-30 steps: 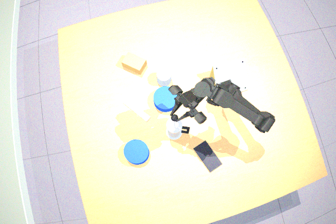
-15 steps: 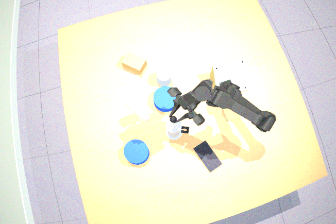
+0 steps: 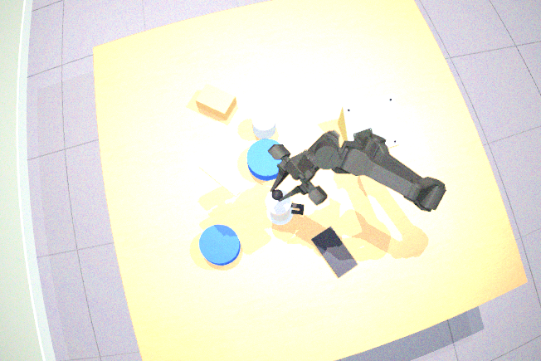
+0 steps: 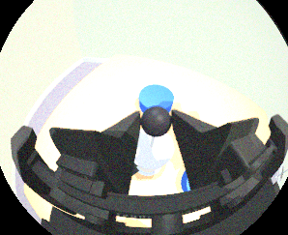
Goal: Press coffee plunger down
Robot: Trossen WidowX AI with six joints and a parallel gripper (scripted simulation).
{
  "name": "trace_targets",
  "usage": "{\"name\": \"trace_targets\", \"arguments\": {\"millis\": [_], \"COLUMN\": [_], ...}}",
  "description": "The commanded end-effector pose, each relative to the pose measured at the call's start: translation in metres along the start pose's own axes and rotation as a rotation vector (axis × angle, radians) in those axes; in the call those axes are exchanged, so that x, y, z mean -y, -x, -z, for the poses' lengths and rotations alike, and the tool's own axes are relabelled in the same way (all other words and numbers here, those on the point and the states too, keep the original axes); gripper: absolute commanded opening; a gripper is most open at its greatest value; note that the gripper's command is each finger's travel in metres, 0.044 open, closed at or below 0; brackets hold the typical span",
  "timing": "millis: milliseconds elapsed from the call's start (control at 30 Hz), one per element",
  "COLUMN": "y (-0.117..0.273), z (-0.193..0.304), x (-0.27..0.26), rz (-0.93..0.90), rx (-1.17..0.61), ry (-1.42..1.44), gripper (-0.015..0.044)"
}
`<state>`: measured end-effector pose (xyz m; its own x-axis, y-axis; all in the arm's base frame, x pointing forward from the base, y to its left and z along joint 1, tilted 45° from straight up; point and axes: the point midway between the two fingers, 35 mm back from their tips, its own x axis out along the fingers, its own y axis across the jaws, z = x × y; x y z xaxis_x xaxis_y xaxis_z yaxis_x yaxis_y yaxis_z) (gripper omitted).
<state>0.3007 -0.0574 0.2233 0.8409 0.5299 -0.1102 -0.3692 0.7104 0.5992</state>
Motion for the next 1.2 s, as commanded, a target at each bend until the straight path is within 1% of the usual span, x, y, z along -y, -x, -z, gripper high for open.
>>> {"name": "trace_targets", "arguments": {"millis": [0,467,1167], "y": [-0.008,-0.023,-0.028], "z": [0.021,0.037,0.034], "x": [0.001,-0.002,0.0], "rz": [-0.011,-0.018,-0.02], "rx": [-0.026,-0.012,-0.011], "ry": [-0.039,-0.042,-0.042], "gripper": [0.0119,0.0119,0.0119]}}
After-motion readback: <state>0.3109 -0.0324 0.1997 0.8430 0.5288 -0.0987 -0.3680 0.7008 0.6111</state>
